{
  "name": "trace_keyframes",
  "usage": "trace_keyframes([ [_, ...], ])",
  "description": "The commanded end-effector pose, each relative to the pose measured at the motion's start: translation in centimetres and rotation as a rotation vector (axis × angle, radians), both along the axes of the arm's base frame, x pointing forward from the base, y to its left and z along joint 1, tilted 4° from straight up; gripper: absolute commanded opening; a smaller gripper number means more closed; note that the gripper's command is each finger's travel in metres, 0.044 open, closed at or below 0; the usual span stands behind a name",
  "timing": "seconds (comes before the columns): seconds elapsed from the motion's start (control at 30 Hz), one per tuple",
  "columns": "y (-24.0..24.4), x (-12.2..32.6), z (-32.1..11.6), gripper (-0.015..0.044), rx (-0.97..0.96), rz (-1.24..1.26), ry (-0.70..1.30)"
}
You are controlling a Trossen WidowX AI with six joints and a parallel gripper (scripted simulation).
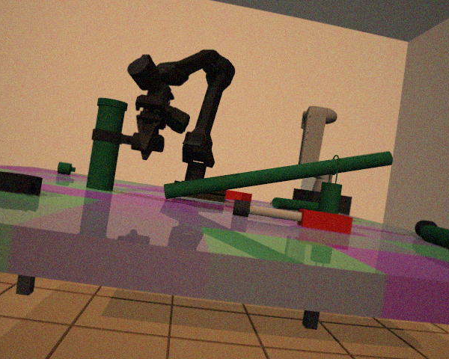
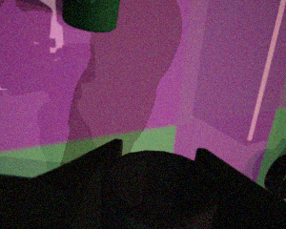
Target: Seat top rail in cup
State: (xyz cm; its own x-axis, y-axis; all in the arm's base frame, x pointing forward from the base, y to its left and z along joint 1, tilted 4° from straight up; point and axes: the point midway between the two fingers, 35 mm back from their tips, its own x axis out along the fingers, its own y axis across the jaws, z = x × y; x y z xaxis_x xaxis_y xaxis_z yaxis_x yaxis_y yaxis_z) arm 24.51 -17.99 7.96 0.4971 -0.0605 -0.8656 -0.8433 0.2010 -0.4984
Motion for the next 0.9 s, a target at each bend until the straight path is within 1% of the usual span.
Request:
trace_keyframes([
  [0.0,0.0,0.0,0.0,0.0157,0.000,-0.001,0.000],
  [0.17,0.2,0.1,0.2,0.0289,0.000,-0.001,0.000],
  [0.37,1.8,0.6,2.1,0.0440,0.000,-0.005,0.001],
  [0.57,3.7,0.8,4.1,0.0440,0.001,-0.009,-0.001],
  [0.77,3.6,0.9,3.8,0.0440,0.013,-0.015,0.001],
  [0.87,4.9,1.5,5.1,0.0440,0.108,-0.163,-0.008],
])
